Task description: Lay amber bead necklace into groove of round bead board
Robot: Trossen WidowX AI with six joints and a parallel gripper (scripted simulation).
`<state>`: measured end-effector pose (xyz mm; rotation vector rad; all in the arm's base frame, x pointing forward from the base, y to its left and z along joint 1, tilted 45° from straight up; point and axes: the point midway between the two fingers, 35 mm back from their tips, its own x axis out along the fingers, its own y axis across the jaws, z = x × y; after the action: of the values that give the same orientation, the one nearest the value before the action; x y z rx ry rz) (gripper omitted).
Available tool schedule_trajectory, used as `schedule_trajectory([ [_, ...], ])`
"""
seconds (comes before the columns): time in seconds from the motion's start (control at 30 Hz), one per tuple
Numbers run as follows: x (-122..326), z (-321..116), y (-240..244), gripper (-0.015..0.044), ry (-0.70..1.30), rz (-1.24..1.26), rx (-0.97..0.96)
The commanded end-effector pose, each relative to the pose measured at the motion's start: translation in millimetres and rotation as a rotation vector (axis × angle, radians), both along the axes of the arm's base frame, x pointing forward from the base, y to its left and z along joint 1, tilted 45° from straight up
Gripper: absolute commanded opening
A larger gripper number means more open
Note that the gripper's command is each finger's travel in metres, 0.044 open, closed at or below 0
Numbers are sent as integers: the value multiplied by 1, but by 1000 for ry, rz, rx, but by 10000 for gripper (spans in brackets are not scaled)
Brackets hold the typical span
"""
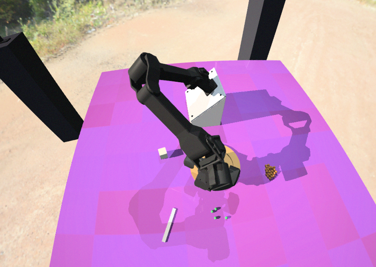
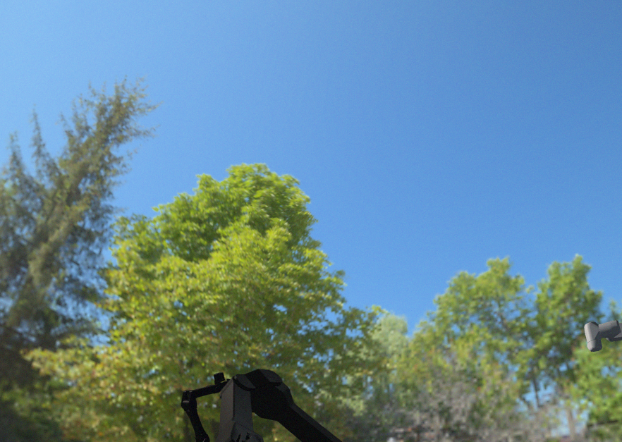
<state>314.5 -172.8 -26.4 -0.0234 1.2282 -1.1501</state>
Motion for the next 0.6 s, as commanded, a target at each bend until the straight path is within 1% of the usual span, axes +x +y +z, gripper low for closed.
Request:
schedule_trajectory([
  [0.0,0,0,0,0,-1,-1,0],
  [0.23,-1,5,4,0,6,0,-3],
  [0.57,-2,16,-7,0,6,0,-3],
])
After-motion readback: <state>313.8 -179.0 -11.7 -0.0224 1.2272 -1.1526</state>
